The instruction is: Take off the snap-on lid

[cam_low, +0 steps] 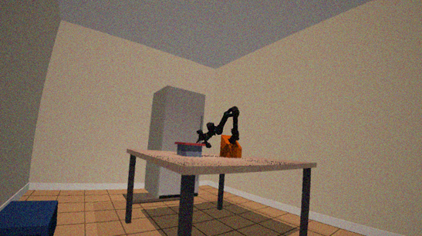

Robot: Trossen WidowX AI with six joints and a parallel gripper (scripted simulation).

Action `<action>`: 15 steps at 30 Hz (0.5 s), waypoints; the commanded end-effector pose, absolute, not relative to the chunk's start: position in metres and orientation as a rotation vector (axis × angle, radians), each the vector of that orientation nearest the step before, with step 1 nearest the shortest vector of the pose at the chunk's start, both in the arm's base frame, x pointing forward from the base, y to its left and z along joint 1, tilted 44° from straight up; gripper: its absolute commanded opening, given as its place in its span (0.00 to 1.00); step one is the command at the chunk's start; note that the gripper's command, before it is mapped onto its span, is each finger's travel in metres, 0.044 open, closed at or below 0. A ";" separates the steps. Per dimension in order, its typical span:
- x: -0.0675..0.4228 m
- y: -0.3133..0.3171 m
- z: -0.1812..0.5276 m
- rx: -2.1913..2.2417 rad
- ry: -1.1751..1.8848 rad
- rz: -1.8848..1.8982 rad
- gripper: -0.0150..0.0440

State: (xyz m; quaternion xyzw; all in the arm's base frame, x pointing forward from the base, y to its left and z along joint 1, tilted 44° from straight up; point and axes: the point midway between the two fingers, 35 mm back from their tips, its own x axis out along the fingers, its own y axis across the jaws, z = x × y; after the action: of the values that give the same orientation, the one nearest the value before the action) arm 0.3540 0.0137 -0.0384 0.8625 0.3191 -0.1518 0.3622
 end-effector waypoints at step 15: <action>0.354 0.009 -0.034 2.222 0.816 -0.386 0.25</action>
State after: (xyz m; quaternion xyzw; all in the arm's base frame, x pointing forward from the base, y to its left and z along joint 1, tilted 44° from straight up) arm 0.3533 0.0127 -0.0370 0.8622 0.3209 -0.1524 0.3611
